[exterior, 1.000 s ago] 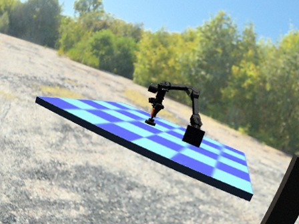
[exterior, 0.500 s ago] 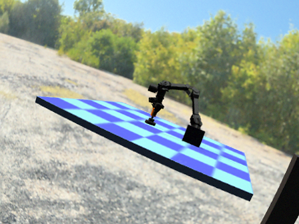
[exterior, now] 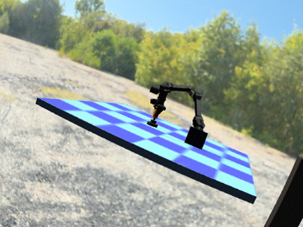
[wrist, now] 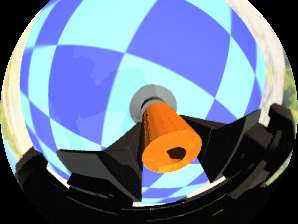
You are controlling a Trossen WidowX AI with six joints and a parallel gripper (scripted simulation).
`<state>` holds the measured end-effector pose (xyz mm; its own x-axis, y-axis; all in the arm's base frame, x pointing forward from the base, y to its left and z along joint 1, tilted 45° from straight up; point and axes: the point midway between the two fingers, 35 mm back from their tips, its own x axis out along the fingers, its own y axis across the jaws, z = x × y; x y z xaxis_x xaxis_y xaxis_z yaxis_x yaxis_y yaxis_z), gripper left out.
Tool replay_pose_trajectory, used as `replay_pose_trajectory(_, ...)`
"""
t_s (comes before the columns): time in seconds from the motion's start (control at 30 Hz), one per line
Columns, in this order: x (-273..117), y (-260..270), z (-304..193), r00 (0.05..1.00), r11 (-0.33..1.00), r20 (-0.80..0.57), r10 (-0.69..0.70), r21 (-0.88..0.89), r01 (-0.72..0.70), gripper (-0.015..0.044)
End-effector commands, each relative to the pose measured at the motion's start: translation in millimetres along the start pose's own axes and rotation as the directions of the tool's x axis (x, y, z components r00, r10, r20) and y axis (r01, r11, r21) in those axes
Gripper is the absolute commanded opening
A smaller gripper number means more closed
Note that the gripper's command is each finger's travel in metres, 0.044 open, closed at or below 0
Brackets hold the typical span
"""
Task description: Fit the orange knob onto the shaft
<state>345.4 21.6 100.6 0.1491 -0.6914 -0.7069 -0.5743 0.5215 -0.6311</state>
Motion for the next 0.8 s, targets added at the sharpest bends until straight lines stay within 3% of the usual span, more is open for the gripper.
replay_pose_trajectory(0.0,1.2,2.0,-1.0,1.000,1.000,-0.001,-0.001,-0.005,0.001,0.0000)
replay_pose_trajectory(0.77,2.8,2.7,-2.9,1.000,1.000,-0.001,-0.001,-0.023,0.001,0.0000)
